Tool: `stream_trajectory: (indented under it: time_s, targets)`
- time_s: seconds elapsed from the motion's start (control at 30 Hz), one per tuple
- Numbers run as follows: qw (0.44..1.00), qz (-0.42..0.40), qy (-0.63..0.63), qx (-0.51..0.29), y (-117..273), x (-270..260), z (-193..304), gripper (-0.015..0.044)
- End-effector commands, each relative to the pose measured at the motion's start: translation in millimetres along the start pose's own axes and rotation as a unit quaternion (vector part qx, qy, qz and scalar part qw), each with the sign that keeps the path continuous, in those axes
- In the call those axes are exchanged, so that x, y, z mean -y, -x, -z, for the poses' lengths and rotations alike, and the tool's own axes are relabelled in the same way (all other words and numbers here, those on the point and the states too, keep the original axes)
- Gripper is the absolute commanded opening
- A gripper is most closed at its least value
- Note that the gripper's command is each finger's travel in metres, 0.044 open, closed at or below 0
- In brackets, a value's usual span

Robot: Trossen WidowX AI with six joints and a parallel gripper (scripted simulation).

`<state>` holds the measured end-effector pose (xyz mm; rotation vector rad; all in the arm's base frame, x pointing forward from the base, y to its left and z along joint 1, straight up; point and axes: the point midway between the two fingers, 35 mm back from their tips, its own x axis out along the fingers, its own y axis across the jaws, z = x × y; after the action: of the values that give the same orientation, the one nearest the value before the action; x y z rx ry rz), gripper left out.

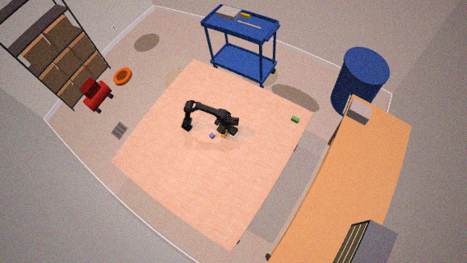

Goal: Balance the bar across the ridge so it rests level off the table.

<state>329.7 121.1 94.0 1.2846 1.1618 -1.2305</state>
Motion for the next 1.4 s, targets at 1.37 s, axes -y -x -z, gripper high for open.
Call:
stream_trajectory:
  time_s: [1.37]
  targets:
    - [1.000, 0.000, -0.002, 0.000, -4.5, 0.5, -0.3, 0.0000]
